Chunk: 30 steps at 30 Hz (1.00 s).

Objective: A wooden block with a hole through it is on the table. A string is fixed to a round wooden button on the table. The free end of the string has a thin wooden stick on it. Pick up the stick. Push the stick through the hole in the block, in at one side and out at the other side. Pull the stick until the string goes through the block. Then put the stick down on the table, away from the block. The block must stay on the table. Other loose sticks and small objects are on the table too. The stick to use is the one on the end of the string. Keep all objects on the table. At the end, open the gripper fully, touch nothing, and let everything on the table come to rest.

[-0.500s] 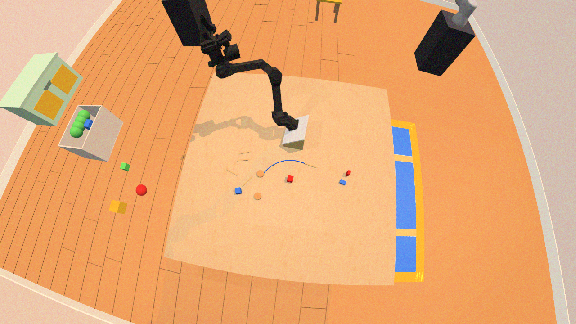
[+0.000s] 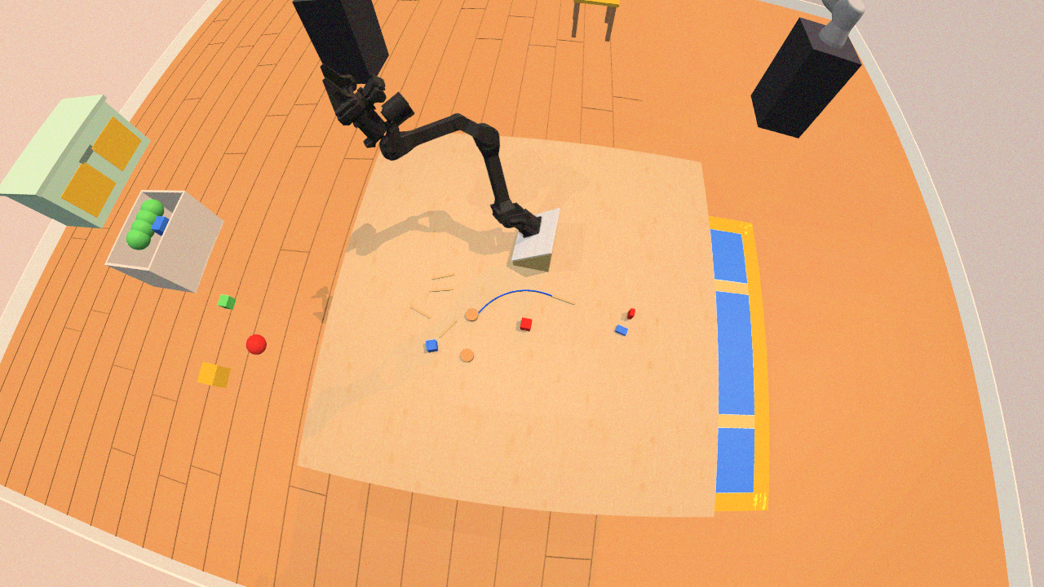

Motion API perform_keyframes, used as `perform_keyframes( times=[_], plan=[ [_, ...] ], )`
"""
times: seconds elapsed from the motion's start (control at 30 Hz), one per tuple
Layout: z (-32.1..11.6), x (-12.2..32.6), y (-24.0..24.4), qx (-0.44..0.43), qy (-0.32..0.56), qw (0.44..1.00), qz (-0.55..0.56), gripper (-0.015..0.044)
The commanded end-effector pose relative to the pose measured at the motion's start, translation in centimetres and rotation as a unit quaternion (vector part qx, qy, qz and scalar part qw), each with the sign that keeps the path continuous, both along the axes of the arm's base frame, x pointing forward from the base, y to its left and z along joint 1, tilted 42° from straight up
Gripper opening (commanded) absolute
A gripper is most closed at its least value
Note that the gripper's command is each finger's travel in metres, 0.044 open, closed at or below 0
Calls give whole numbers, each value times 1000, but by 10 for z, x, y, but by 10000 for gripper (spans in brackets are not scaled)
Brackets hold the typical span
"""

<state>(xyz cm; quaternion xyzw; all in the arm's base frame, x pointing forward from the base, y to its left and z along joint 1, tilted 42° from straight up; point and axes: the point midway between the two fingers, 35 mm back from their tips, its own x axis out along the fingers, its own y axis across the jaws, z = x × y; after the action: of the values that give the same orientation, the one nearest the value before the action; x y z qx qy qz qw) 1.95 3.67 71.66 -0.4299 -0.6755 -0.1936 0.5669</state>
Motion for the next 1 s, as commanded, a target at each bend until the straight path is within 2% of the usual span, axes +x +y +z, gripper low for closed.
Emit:
perform_keyframes(
  times=[0.0,0.2,0.53,0.97],
  plan=[
    [2,36,-40,64,38,997,10,440],
    [-9,110,-101,172,121,977,20,440],
    [-57,212,-146,264,240,934,-4,440],
    [-150,334,-156,332,414,847,-36,440]
  ],
)
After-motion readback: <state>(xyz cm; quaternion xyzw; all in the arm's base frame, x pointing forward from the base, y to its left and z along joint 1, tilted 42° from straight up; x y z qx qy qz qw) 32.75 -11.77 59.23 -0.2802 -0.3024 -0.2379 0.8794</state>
